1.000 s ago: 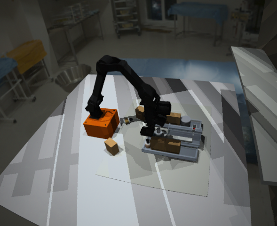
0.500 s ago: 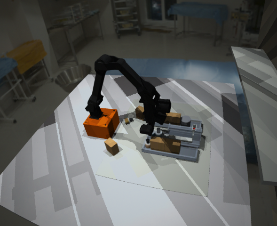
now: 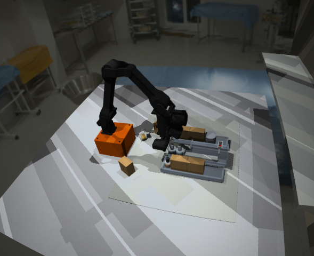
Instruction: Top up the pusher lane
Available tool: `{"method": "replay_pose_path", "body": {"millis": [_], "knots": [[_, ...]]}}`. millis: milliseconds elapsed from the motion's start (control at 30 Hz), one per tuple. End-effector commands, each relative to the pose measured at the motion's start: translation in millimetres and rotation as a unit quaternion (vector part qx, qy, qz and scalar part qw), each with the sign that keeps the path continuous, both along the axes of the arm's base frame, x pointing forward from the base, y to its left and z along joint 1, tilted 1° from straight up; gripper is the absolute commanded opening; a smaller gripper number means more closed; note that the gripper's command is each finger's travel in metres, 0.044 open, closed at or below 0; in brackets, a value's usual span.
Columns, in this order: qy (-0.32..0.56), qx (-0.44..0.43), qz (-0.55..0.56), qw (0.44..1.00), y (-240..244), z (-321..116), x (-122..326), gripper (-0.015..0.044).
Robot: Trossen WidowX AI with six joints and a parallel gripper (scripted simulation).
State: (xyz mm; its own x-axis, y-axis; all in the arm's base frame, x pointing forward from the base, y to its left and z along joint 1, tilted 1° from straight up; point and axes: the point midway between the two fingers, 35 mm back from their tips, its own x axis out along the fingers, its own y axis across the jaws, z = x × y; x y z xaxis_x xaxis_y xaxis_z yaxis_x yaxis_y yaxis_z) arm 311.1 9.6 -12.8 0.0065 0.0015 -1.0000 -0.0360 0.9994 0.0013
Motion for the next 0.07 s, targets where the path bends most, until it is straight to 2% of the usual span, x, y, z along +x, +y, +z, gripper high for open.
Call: {"method": "replay_pose_path", "body": {"millis": [0, 33], "knots": [[-0.001, 0.001, -0.001, 1.0, -0.2, 0.5, -10.7, 0.0282], [-0.001, 0.001, -0.001, 1.0, -0.4, 0.4, -14.0, 0.0282]]}}
